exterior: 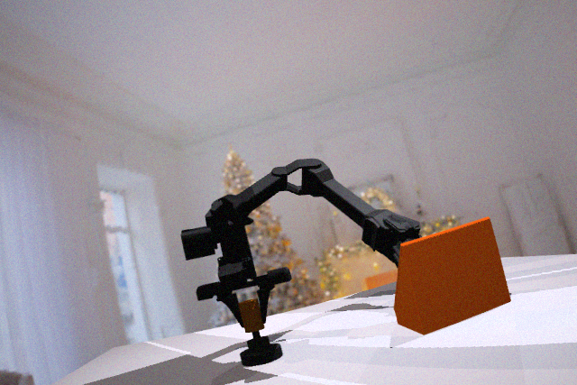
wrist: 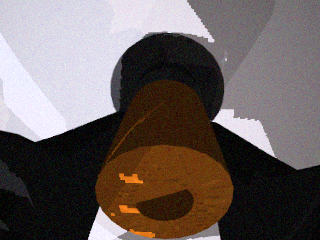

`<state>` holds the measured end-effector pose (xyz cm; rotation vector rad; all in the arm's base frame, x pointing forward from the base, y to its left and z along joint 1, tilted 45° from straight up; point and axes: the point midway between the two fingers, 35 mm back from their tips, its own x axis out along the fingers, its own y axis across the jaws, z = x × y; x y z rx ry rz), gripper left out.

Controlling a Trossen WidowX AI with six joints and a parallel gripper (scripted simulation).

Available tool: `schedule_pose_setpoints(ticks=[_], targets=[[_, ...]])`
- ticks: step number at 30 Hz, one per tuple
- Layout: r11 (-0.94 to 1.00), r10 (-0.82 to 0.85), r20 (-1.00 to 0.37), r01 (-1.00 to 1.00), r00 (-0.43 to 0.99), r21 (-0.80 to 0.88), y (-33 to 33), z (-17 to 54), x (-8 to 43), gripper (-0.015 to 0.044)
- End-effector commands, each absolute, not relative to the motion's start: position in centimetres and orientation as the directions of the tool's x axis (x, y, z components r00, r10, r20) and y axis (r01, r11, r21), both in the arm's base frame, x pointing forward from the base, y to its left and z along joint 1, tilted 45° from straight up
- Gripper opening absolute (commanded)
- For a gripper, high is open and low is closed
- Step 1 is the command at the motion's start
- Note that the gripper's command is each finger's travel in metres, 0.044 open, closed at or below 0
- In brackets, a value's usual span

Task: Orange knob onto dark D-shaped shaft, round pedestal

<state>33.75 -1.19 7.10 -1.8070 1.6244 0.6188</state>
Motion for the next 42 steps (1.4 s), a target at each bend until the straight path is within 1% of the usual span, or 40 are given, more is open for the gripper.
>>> schedule_pose_setpoints(ticks=[1,6,8,42], targets=[[-0.064,-0.697,-0.705,-0.99,0.133,-0.124,-1.11,7.29,33.76,0.0],[-0.174,-0.697,-0.705,-0.985,0.133,-0.014,-1.21,7.2,33.74,0.0],[-0.193,-0.697,-0.705,-0.981,0.133,0.006,-1.29,7.08,33.72,0.0],[-0.193,-0.697,-0.705,-0.981,0.133,0.006,-1.4,6.88,33.71,0.0]])
